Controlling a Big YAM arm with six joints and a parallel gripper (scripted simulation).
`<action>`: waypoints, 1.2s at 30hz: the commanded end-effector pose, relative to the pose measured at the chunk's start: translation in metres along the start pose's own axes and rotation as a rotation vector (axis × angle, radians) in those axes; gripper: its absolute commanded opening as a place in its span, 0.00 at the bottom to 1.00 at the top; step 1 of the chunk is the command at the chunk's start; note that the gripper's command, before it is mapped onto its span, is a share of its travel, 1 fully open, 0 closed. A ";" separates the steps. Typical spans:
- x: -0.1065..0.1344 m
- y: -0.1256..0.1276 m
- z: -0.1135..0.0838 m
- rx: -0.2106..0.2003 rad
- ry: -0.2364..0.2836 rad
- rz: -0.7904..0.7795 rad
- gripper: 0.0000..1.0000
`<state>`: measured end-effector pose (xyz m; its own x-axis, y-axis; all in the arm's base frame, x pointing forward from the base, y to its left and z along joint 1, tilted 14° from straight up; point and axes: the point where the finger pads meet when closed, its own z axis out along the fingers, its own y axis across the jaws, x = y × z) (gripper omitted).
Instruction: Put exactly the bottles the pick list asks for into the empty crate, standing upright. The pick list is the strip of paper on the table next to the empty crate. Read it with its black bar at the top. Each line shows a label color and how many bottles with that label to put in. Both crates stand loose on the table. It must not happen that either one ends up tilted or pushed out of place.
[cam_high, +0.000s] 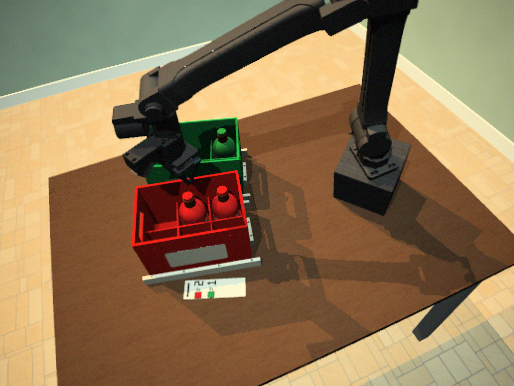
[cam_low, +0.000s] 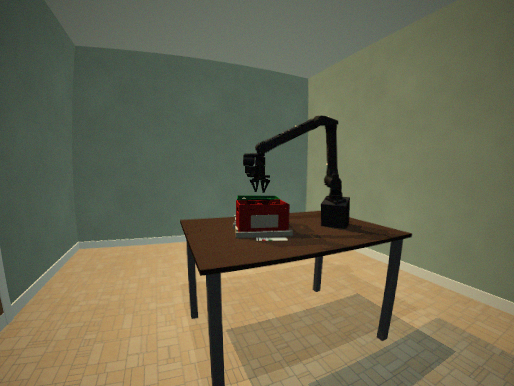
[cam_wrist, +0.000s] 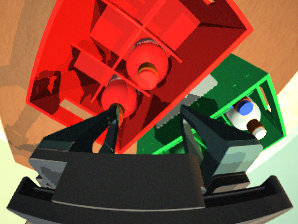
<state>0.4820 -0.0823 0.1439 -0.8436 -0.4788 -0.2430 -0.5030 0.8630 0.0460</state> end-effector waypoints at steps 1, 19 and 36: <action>0.007 -0.006 0.002 -0.005 0.005 0.009 0.61; 0.005 -0.006 0.001 0.003 -0.002 0.009 0.61; 0.039 -0.019 -0.010 0.025 -0.025 -0.003 0.61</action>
<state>0.4618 -0.0954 0.1325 -0.8466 -0.4766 -0.2369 -0.5018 0.8631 0.0567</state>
